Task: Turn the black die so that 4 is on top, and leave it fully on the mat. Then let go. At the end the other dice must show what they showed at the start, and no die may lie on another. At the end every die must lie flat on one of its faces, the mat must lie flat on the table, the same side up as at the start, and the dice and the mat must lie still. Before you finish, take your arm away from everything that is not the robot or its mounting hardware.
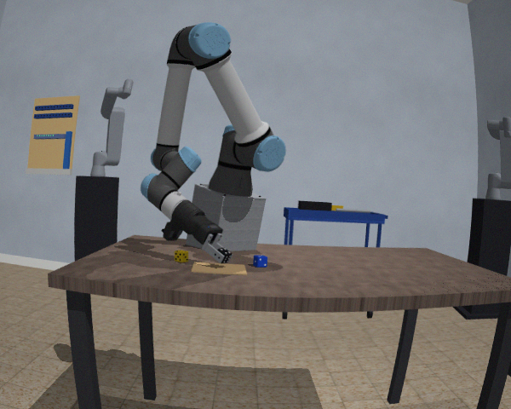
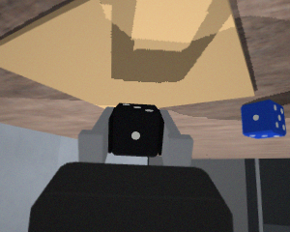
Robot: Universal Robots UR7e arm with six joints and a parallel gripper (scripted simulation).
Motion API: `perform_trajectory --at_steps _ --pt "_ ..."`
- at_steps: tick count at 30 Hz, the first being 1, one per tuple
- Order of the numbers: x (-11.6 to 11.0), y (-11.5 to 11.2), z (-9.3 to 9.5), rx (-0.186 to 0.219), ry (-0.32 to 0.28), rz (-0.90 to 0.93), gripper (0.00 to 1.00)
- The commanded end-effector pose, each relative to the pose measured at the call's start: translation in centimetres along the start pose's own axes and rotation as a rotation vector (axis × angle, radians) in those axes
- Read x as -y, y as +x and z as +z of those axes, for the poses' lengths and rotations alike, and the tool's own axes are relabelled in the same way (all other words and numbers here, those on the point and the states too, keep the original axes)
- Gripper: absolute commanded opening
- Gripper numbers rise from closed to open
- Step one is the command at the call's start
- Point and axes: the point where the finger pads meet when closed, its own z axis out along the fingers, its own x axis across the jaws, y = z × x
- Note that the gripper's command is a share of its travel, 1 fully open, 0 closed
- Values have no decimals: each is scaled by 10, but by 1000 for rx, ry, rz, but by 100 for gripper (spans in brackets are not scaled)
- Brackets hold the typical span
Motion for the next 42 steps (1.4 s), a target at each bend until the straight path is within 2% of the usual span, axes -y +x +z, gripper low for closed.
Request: perform_trajectory --at_steps 1,23,42 --pt "0 -2 0 0 1 -3 57" --pt "1 -2 0 0 1 -3 57" --pt "10 -2 5 0 1 -3 57"
